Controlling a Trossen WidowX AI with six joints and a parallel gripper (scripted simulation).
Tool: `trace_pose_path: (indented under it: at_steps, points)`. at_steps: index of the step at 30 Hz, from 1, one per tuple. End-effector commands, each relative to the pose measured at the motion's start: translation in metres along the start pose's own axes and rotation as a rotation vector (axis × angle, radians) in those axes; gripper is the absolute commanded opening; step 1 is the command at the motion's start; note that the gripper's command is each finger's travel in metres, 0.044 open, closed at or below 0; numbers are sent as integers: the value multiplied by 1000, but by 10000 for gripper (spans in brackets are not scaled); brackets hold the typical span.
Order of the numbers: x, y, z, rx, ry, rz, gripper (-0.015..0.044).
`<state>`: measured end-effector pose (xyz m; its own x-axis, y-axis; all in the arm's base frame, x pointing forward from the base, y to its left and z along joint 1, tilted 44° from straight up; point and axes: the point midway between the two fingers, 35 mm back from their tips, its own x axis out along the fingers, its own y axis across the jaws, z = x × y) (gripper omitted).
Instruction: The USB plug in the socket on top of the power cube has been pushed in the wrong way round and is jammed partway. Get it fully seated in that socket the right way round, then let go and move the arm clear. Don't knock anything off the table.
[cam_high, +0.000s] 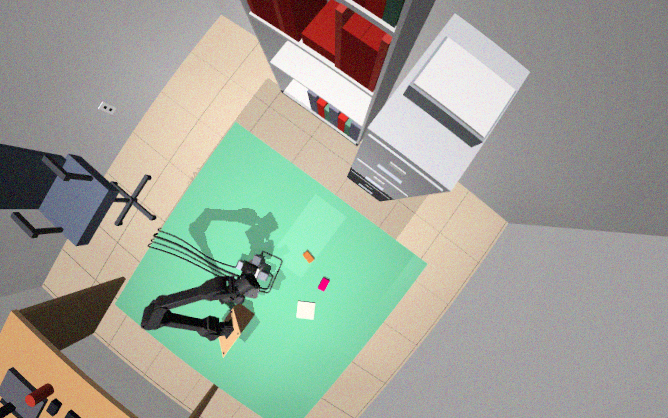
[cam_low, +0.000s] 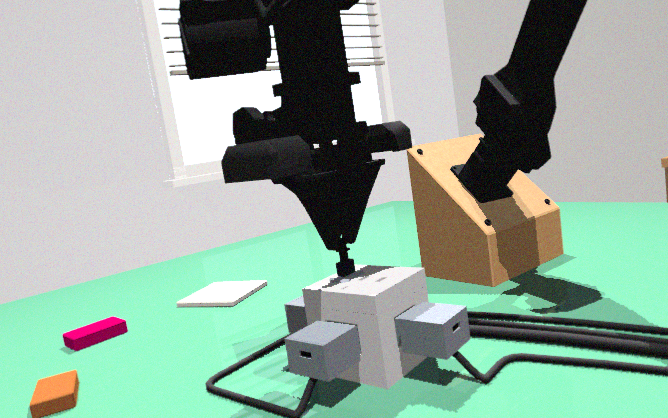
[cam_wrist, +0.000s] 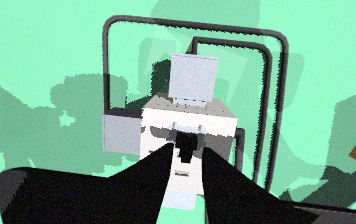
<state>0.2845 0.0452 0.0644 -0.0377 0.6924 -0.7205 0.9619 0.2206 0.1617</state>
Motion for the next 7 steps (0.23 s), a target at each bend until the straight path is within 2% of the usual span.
trace_pose_path:
  at_steps: [1,7]
  points:
    - [-4,1,1,-2,-2,3,95]
    - [-10,0,1,-2,-3,3,95]
